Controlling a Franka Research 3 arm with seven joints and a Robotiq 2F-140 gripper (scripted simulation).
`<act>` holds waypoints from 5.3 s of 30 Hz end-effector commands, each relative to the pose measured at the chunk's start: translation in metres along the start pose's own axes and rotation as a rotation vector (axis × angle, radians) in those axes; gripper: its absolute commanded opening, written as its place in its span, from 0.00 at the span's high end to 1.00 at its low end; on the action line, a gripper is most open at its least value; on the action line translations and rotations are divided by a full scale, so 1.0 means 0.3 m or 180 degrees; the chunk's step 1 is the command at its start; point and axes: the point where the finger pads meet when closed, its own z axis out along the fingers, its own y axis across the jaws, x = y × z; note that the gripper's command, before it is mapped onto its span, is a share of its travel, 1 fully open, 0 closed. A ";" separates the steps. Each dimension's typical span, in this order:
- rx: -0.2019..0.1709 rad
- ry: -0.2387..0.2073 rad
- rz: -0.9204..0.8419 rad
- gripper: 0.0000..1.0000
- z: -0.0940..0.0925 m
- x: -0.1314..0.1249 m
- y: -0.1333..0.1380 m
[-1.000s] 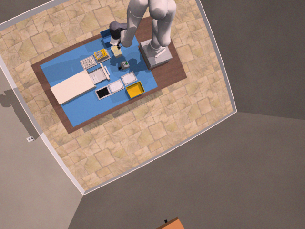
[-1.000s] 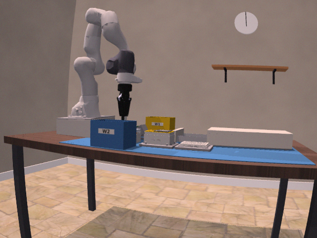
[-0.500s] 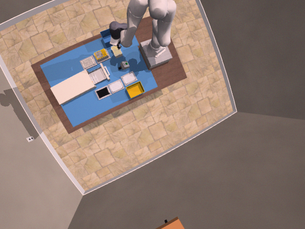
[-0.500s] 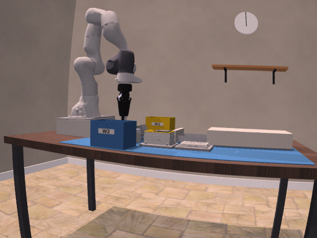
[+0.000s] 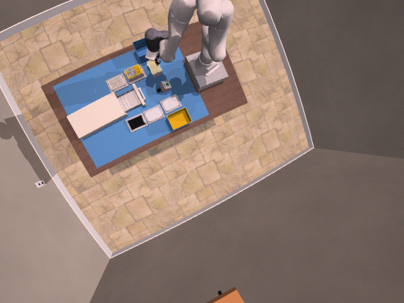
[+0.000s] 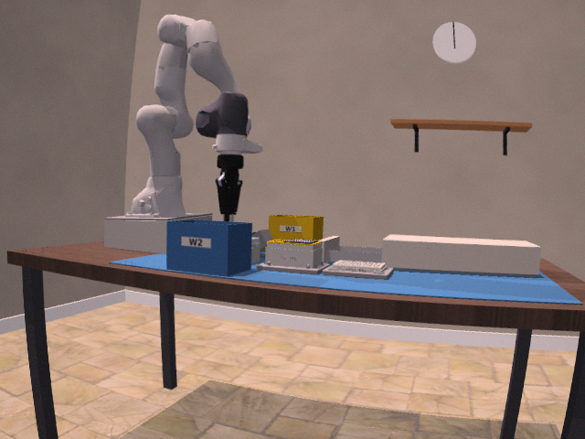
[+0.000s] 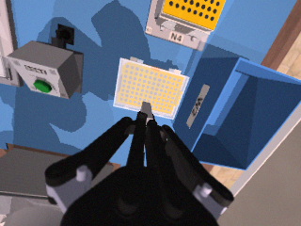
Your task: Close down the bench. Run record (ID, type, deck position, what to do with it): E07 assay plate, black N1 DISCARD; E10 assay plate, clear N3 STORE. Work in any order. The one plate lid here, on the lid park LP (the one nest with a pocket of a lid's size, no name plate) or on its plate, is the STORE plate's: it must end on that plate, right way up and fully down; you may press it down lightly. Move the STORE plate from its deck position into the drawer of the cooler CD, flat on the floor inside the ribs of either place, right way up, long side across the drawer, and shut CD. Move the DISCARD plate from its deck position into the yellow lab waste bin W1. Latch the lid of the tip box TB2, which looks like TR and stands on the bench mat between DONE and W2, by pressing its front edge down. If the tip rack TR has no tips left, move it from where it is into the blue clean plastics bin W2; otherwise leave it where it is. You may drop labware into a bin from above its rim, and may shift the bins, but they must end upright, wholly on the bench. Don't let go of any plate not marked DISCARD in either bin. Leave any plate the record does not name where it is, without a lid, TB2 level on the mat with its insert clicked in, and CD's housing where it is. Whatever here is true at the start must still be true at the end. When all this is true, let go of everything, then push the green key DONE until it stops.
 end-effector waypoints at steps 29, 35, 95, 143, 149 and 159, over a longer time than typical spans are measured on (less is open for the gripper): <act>-0.0017 0.0012 -0.0016 1.00 -0.030 0.006 0.003; -0.0017 0.0012 -0.0016 1.00 -0.057 0.006 0.003; -0.0017 0.0011 -0.0044 0.13 -0.259 0.059 -0.036; -0.0017 0.0011 -0.0044 0.13 -0.170 0.510 -0.356; -0.0017 0.0011 -0.0044 0.13 -0.159 0.563 -0.395; -0.0017 0.0011 -0.0044 0.13 -0.140 0.660 -0.463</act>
